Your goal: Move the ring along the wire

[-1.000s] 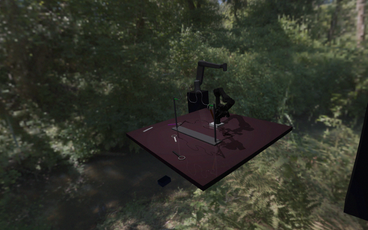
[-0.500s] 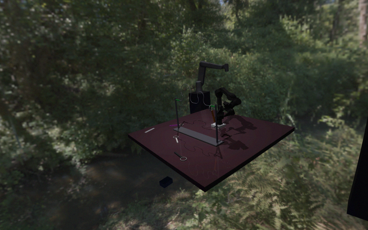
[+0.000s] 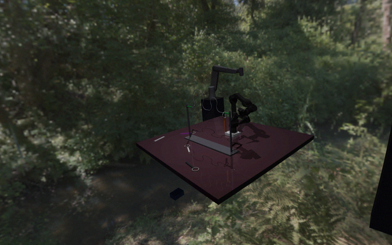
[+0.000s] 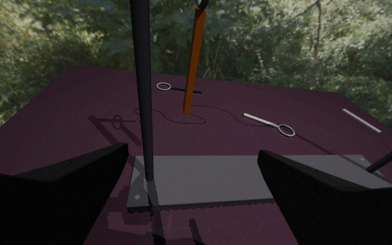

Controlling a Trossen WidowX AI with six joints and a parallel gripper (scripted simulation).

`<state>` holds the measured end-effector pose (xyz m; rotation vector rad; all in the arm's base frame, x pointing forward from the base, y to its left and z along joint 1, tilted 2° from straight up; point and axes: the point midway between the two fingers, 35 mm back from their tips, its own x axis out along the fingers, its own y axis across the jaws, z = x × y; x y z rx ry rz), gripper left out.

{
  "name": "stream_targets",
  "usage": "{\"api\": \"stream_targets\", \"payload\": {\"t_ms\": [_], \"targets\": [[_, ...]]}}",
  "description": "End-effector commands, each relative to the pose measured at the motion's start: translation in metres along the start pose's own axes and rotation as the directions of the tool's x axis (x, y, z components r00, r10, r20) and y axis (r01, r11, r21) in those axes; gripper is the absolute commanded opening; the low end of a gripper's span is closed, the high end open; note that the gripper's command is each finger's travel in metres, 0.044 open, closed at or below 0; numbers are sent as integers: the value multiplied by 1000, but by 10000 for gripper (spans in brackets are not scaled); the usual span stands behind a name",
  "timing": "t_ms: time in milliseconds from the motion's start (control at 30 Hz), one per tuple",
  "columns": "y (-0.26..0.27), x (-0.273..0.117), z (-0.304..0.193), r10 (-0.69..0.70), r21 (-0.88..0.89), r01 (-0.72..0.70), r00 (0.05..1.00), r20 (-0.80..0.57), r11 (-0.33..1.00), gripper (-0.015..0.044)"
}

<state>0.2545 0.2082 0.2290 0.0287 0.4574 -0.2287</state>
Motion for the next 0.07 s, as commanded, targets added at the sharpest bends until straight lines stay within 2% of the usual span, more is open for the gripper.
{"api": "stream_targets", "payload": {"t_ms": [0, 33], "targets": [[-1, 0, 1, -2, 5, 2, 1000, 4, 1000, 440], [-1, 0, 1, -2, 5, 2, 1000, 4, 1000, 440]]}}
